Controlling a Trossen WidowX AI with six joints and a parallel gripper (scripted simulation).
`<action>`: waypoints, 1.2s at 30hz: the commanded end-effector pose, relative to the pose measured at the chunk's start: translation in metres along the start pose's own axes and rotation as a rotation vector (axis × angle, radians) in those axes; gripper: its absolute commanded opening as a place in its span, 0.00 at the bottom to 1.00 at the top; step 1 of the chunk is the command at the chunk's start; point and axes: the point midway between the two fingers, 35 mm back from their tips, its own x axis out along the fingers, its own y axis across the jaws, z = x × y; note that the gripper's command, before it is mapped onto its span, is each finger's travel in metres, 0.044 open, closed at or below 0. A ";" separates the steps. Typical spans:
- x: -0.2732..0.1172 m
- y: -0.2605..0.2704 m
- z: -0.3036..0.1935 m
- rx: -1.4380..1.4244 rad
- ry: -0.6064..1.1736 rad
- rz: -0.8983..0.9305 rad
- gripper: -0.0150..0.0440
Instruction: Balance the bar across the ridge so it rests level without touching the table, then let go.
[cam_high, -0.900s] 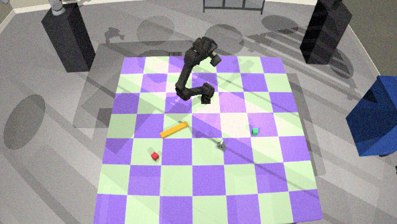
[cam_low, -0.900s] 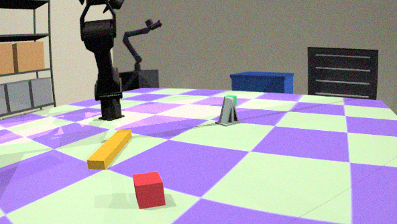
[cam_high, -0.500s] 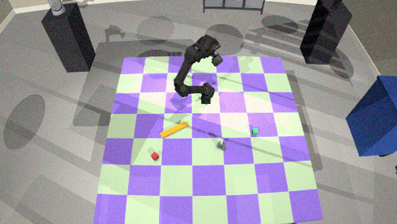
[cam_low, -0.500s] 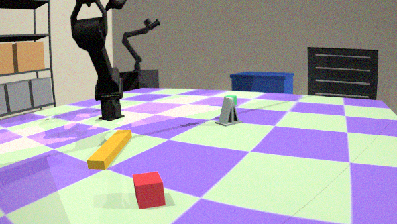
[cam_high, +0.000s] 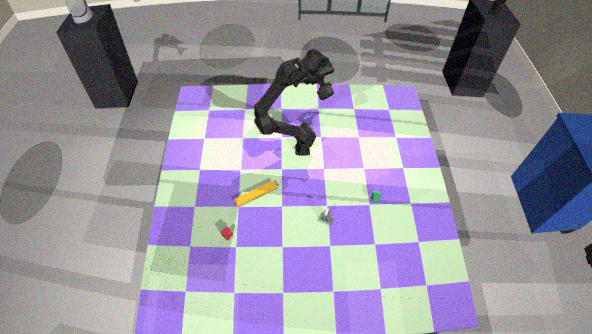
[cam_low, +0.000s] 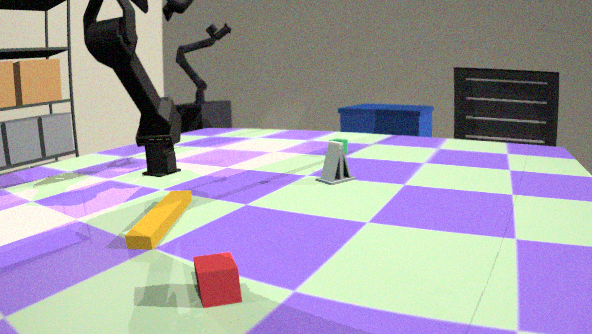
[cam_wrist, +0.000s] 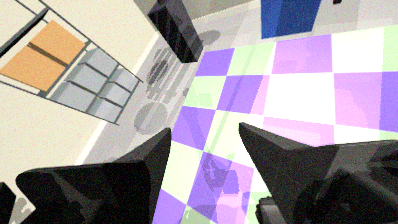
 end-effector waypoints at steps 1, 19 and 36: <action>0.009 -0.009 0.006 0.042 -0.002 -0.057 0.79; 0.032 -0.056 0.028 0.269 -0.035 -0.294 0.79; 0.038 -0.112 0.043 0.457 -0.072 -0.502 0.79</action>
